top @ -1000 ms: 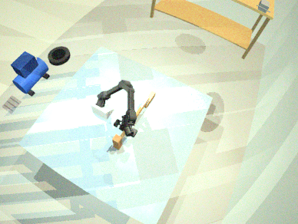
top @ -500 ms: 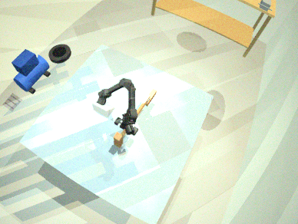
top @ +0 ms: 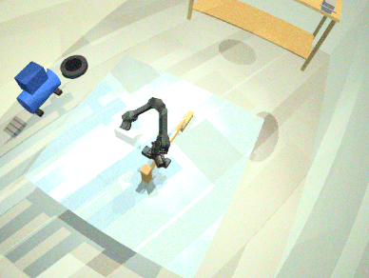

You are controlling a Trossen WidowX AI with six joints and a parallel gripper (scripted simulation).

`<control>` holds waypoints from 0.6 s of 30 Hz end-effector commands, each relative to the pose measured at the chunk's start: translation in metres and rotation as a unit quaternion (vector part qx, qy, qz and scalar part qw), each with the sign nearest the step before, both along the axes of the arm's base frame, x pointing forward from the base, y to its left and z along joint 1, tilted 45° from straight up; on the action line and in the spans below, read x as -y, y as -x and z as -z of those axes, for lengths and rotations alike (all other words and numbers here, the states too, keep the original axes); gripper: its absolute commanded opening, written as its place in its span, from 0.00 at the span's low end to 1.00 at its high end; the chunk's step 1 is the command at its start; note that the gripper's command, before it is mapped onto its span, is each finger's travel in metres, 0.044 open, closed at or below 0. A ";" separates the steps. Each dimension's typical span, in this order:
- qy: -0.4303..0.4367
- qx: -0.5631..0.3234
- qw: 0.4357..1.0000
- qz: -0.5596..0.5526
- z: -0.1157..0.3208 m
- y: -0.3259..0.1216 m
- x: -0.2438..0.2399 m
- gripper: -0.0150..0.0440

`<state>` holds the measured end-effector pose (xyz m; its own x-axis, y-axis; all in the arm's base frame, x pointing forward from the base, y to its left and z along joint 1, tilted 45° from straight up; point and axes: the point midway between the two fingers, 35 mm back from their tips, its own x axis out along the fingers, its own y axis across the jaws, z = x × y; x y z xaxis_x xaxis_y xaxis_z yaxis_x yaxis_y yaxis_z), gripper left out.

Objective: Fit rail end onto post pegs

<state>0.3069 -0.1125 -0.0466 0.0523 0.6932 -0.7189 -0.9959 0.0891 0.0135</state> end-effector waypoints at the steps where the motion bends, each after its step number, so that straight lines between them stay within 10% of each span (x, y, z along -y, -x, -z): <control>1: 0.000 0.000 1.000 0.000 0.000 0.000 0.000 1.00; 18: 0.001 0.002 1.000 0.000 -0.042 0.000 -0.001 1.00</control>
